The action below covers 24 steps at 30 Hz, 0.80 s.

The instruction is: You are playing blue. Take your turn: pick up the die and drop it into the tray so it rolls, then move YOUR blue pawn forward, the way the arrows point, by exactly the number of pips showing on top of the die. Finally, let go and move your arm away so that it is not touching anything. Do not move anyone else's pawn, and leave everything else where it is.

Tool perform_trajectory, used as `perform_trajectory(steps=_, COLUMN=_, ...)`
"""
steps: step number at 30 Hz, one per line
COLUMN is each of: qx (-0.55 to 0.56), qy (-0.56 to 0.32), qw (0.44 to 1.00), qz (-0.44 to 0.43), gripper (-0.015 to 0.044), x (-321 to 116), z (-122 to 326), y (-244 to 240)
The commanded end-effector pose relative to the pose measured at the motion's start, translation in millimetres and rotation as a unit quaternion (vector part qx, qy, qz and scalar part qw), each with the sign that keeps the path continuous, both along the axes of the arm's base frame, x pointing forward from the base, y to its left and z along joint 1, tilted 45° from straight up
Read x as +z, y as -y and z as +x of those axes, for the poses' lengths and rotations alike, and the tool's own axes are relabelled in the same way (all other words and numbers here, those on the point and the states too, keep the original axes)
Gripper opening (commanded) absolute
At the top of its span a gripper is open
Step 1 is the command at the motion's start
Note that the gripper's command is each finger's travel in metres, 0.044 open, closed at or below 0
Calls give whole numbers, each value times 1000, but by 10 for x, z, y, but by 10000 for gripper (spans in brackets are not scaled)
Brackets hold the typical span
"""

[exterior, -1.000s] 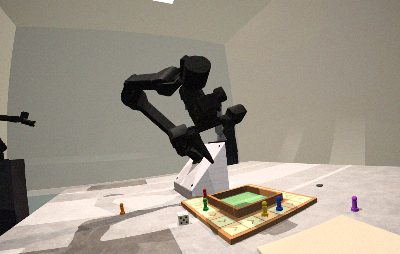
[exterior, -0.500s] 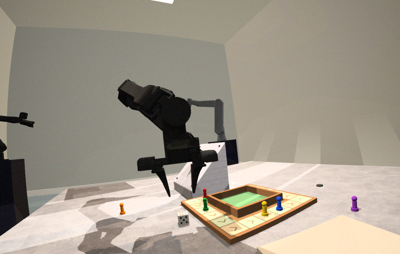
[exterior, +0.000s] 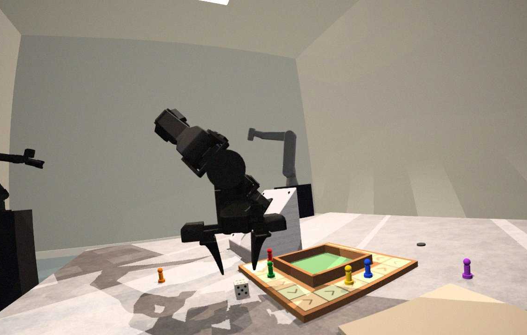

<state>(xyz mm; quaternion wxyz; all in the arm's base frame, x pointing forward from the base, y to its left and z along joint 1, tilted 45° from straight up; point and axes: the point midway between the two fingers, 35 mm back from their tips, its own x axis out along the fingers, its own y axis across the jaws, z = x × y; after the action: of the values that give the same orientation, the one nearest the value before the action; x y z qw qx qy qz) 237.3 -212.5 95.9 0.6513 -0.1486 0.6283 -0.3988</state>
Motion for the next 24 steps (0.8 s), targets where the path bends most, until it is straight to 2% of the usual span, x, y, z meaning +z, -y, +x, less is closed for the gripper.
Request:
perform_trajectory(steps=1, qx=1, qy=-2, qw=1000, qz=2, gripper=275, x=-51, z=-11, y=38)
perform_trajectory(steps=21, qx=1, qy=-2, qw=1000, qz=2, gripper=275, x=-261, z=-49, y=242)
perform_trajectory(steps=24, qx=1, qy=-2, qw=1000, qz=2, gripper=196, x=-261, z=-49, y=242)
